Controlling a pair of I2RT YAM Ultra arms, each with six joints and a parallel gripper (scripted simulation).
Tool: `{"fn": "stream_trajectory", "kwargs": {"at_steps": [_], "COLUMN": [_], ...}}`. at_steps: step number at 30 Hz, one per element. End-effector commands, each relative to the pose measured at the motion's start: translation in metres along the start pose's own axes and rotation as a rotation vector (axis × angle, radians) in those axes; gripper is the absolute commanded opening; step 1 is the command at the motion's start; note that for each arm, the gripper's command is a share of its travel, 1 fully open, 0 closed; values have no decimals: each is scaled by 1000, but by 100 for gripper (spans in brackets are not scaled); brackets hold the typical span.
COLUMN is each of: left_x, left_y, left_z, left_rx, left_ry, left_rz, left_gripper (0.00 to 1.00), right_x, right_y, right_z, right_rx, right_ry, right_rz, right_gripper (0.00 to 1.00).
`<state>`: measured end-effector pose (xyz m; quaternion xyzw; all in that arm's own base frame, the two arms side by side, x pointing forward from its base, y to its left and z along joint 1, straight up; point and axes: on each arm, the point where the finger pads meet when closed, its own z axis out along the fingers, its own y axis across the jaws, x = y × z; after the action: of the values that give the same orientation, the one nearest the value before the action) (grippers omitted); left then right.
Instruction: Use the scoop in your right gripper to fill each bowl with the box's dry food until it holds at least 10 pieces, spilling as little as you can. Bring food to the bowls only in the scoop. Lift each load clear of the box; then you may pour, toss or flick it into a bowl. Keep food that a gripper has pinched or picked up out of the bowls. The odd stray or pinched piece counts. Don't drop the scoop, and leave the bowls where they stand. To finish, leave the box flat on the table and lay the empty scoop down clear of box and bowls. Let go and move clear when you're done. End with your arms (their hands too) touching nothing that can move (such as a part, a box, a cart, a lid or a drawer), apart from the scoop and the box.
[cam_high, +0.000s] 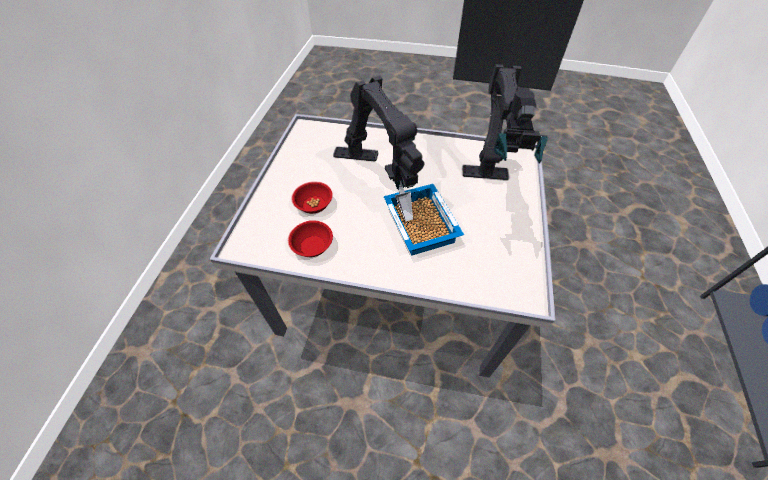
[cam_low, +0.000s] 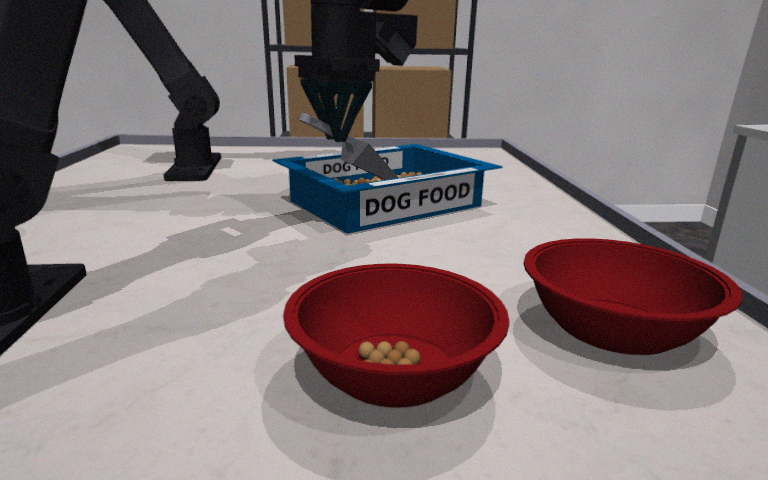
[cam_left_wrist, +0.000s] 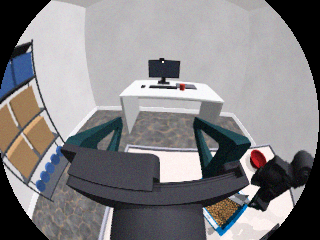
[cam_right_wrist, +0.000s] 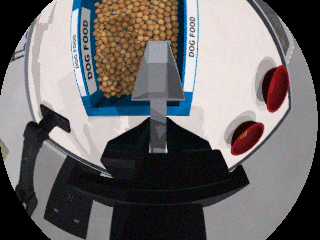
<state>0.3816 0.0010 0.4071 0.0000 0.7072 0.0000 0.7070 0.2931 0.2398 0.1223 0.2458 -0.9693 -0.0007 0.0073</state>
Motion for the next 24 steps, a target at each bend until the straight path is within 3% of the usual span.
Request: {"fn": "stream_trajectory", "kwargs": {"at_steps": [1,3,4,5,14,19,24], "left_x": [-9,-9,-9,-9,-9,-9,-9], "left_y": [0,0,0,0,0,0,0], "left_z": [-3,-3,-3,-3,-3,-3,-3], "left_rx": [0,0,0,0,0,0,0], "left_ry": [-19,-19,-19,-19,-19,-19,-19], "left_rz": [0,0,0,0,0,0,0], "left_gripper": [100,100,100,100,100,100,100], "right_x": [0,0,-5,5,19,3,20], "right_y": [2,5,-2,4,5,-1,0], "right_z": [-8,-8,-24,-7,-2,-21,1], "right_rx": [-5,-5,-10,-4,-2,-14,-1], "right_ry": [-37,-38,-64,-38,-18,-89,-19], "right_rz": [-4,-8,9,-6,-9,14,1], "right_gripper": [0,0,0,0,0,0,0]}}
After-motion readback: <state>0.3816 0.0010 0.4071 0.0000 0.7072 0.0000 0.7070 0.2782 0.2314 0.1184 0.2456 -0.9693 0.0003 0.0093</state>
